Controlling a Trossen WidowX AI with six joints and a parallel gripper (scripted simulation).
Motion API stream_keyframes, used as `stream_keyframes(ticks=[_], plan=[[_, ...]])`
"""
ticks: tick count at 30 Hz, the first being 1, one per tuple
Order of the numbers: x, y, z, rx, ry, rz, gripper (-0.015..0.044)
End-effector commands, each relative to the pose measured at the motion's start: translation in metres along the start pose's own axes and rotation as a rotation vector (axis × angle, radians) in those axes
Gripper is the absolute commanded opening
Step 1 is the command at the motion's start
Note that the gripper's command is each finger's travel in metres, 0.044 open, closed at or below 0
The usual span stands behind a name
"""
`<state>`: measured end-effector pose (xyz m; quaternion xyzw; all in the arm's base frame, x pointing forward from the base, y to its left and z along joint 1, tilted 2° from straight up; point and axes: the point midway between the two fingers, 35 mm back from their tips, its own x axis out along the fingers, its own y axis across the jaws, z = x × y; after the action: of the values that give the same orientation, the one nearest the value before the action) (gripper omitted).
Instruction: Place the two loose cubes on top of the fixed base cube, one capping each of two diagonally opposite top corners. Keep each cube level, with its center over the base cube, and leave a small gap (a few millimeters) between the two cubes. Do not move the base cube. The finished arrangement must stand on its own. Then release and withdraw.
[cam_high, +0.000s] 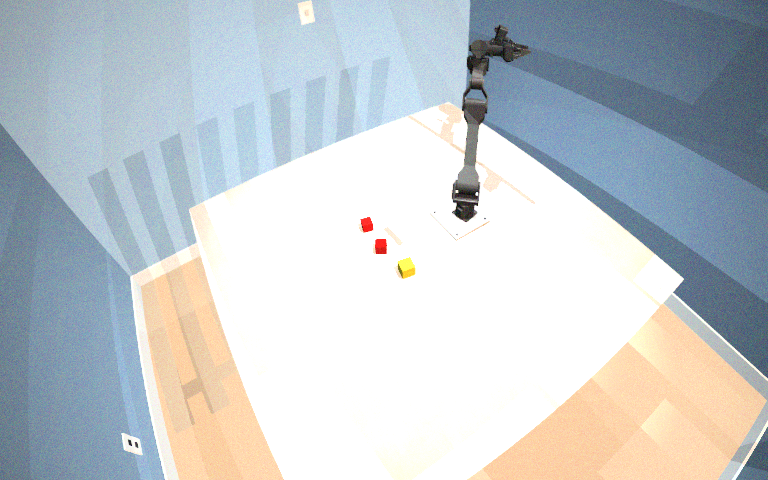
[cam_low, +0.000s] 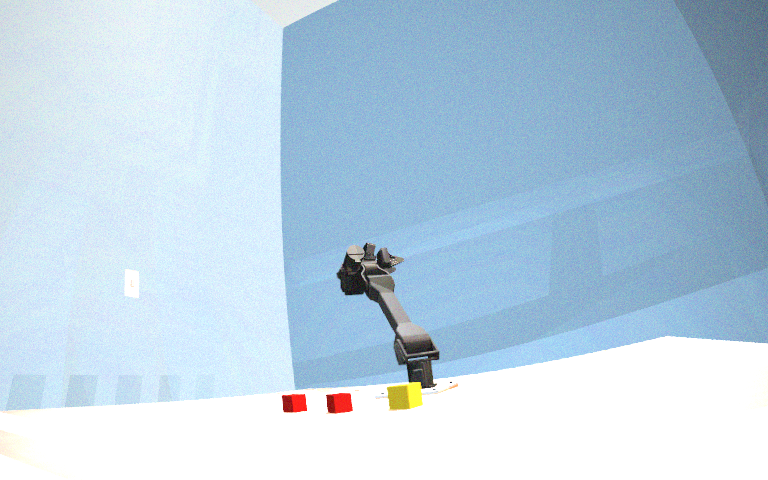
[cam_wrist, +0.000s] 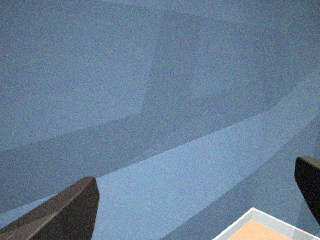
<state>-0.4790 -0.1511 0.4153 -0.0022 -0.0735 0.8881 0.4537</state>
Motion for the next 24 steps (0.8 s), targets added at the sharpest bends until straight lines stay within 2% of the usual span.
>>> stream_keyframes(ticks=[1, 5, 15, 24], plan=[[-0.002, 0.001, 0.001, -0.007, -0.004, 0.005, 0.0374], [-0.043, 0.018, 0.016, -0.136, -0.086, 0.112, 0.0269], [-0.186, 0.053, 0.045, -0.490, -0.391, 0.451, 0.0265], [-0.330, 0.051, 0.043, -0.757, -0.731, 0.767, 0.0265]])
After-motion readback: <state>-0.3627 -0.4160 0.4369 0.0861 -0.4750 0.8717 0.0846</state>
